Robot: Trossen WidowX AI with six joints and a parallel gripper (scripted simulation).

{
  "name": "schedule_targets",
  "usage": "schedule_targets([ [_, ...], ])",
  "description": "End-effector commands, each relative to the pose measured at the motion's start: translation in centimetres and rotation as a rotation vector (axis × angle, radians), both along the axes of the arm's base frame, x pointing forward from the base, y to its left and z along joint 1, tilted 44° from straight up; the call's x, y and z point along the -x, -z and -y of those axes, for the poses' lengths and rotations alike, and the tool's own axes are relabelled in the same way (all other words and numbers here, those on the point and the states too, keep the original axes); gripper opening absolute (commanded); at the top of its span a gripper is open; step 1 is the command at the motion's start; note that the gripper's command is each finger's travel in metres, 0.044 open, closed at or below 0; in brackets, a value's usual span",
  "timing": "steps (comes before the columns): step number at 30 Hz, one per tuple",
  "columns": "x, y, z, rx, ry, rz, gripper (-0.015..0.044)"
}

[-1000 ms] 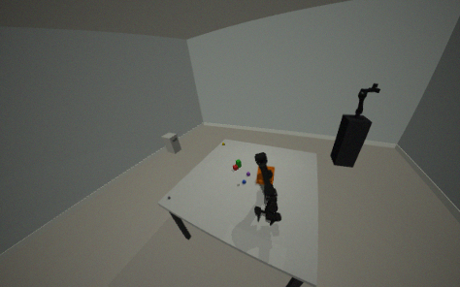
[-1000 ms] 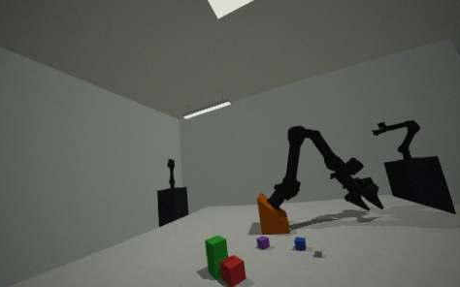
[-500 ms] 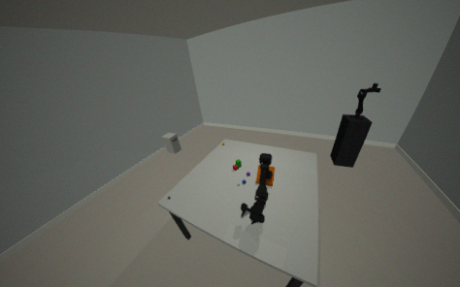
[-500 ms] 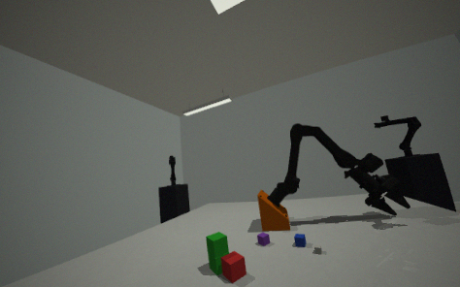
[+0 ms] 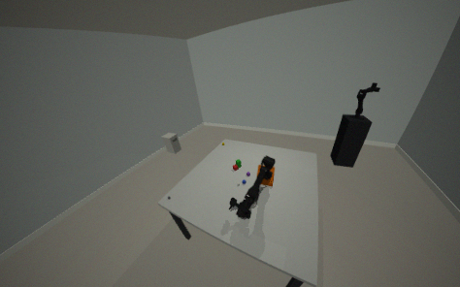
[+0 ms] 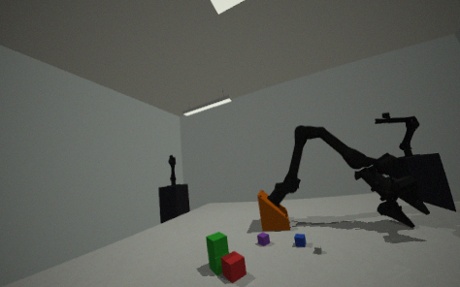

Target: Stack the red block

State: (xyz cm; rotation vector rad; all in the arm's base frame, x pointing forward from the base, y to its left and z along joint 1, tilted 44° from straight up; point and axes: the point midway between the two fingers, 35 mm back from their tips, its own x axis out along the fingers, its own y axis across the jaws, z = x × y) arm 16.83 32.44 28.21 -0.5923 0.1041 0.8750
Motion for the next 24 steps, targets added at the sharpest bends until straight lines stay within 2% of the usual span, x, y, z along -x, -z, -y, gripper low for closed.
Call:
schedule_targets([
  [1,-2.0,0.7,0.4,0.057,0.026,0.001,0.0440],
  [10,-8.2,3.1,2.9,0.235,0.100,-0.020,0.0440],
  [15,-11.5,4.9,6.0,0.290,0.219,-0.048,0.0440],
  [24,-15.5,8.6,8.8,0.465,0.203,-0.153,0.0440],
])
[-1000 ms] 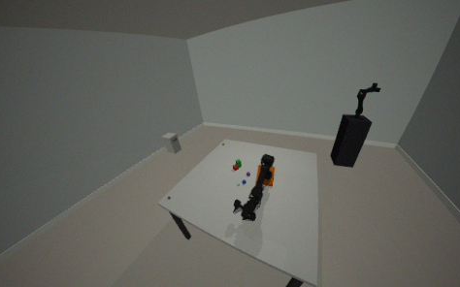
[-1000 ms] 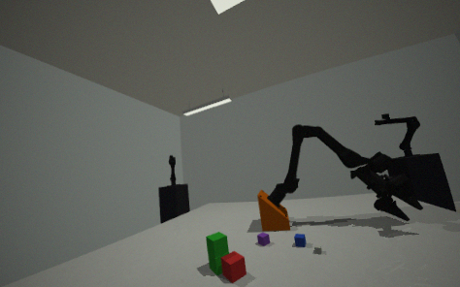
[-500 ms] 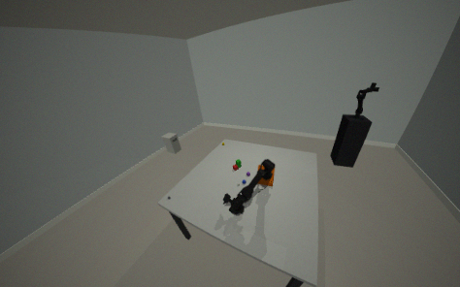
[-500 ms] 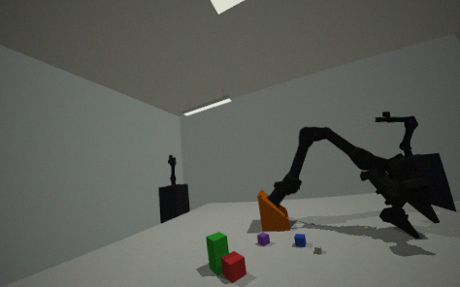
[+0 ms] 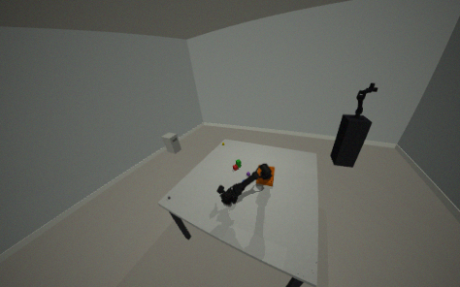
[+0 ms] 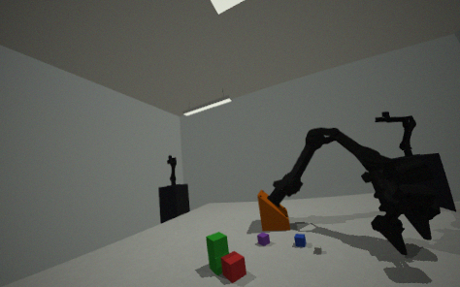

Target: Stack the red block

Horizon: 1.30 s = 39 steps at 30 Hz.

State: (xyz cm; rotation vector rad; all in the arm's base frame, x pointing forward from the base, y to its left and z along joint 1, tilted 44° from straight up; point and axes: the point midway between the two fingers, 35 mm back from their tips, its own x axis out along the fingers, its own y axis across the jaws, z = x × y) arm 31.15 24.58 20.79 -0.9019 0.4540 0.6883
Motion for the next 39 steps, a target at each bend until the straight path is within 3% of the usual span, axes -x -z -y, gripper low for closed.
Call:
schedule_targets([
  [1,-1.8,1.8,1.5,0.064,0.001,-0.062,0.0440],
  [21,-9.2,12.2,15.3,0.190,0.029,-0.514,0.0440],
  [30,-9.6,15.7,20.7,0.132,0.006,-0.666,0.0440],
  [39,-8.8,19.1,26.9,-0.046,-0.044,-0.816,0.0440],
])
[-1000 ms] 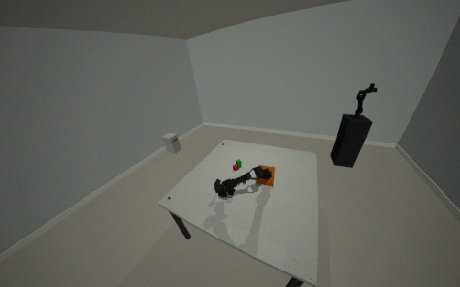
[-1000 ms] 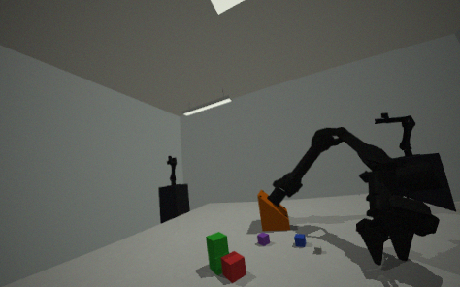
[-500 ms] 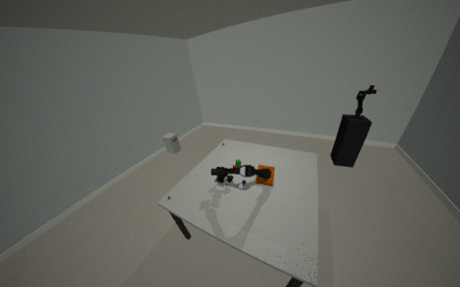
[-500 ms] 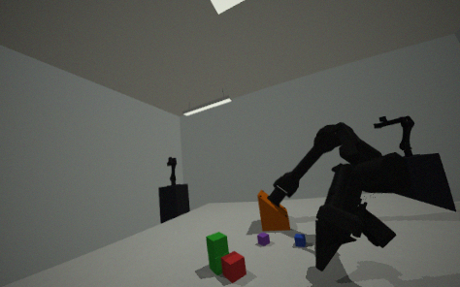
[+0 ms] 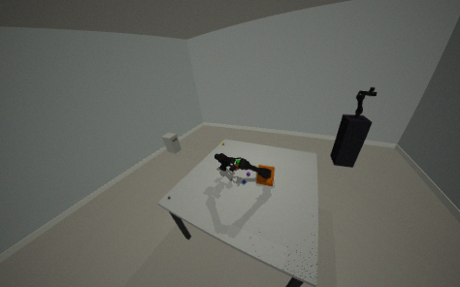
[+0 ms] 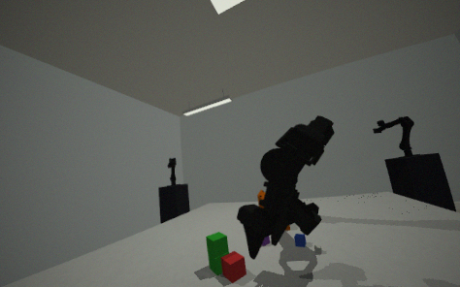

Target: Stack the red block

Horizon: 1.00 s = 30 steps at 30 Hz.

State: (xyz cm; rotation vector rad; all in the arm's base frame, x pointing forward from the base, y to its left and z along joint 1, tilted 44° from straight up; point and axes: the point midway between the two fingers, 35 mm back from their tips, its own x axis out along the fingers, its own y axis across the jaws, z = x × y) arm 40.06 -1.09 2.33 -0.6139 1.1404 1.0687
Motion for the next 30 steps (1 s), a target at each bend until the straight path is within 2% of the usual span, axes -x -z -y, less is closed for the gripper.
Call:
schedule_targets([
  [1,0.3,0.9,1.9,-0.074,0.018,-0.041,0.0440],
  [13,2.1,3.2,9.3,-0.384,0.158,-0.120,0.0440],
  [19,2.1,3.5,9.2,-0.388,0.161,-0.120,0.0440],
  [30,2.2,7.4,5.4,-0.391,0.161,-0.120,0.0440],
])
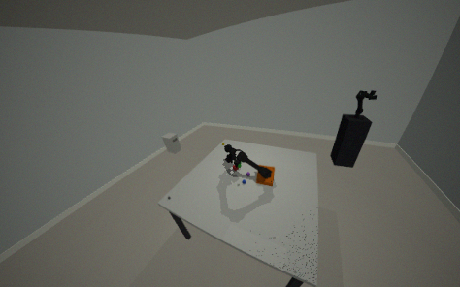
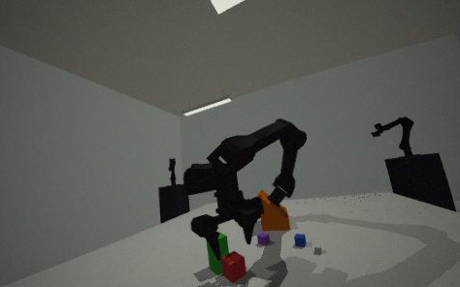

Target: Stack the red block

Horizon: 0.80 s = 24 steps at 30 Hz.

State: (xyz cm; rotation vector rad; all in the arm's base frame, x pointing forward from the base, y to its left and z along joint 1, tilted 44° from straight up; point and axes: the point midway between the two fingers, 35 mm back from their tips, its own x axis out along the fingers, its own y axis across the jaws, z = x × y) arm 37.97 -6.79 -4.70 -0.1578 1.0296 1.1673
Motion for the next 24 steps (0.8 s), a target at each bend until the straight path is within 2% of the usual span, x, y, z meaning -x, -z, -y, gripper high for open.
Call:
schedule_targets([
  [1,0.1,0.4,-0.3,-0.004,0.010,0.001,0.0440],
  [24,-0.1,3.0,-2.6,-0.005,0.010,0.001,0.0440],
])
